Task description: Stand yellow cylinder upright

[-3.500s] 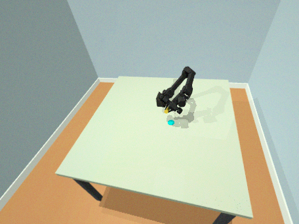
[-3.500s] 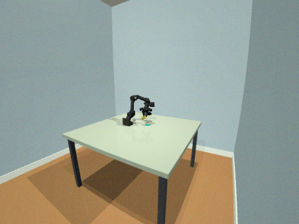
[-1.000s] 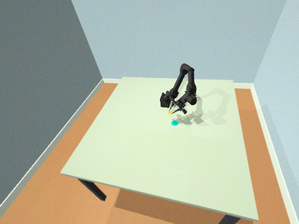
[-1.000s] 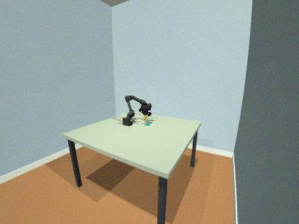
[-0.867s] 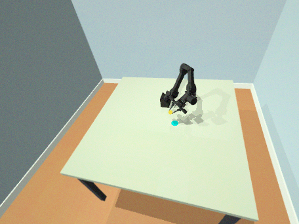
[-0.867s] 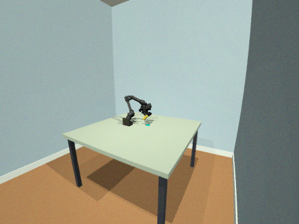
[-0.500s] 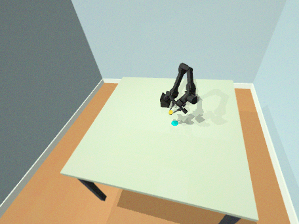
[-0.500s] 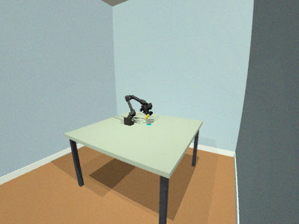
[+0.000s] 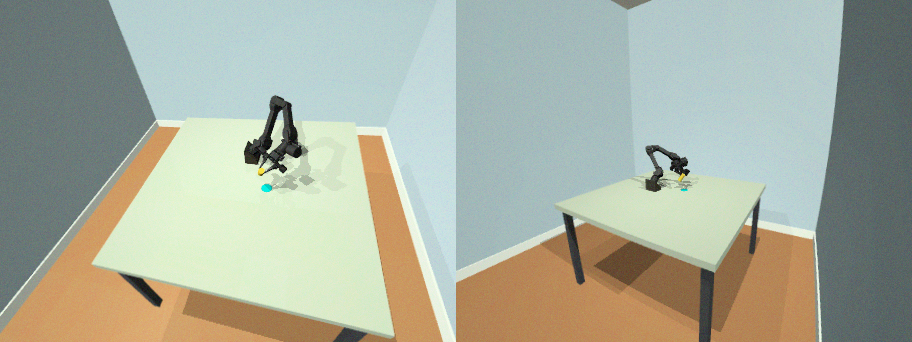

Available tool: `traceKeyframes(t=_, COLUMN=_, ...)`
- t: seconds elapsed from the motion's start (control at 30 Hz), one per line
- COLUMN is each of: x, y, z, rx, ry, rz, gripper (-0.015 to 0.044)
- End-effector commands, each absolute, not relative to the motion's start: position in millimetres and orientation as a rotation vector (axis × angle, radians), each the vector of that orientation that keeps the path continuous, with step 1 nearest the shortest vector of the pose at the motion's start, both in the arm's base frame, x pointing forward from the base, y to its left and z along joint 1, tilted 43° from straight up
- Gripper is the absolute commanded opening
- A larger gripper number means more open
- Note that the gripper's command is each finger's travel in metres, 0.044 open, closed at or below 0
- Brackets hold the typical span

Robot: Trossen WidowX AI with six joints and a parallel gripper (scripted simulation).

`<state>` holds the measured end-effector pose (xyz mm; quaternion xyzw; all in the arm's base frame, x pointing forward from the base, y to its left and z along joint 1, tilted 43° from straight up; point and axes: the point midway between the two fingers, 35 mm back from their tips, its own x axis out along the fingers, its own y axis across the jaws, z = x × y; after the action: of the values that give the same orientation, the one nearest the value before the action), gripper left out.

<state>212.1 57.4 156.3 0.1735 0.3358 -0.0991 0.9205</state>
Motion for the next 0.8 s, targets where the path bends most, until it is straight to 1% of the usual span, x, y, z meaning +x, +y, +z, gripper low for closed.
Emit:
traceKeyframes(t=0.0, x=212.4, y=57.2, z=159.0, rx=0.380, ry=0.654, rz=-0.210, gripper=0.0105)
traceKeyframes(t=0.77, x=210.4, y=58.1, z=167.1, rx=0.485, ry=0.509, rz=-0.214, gripper=0.0105)
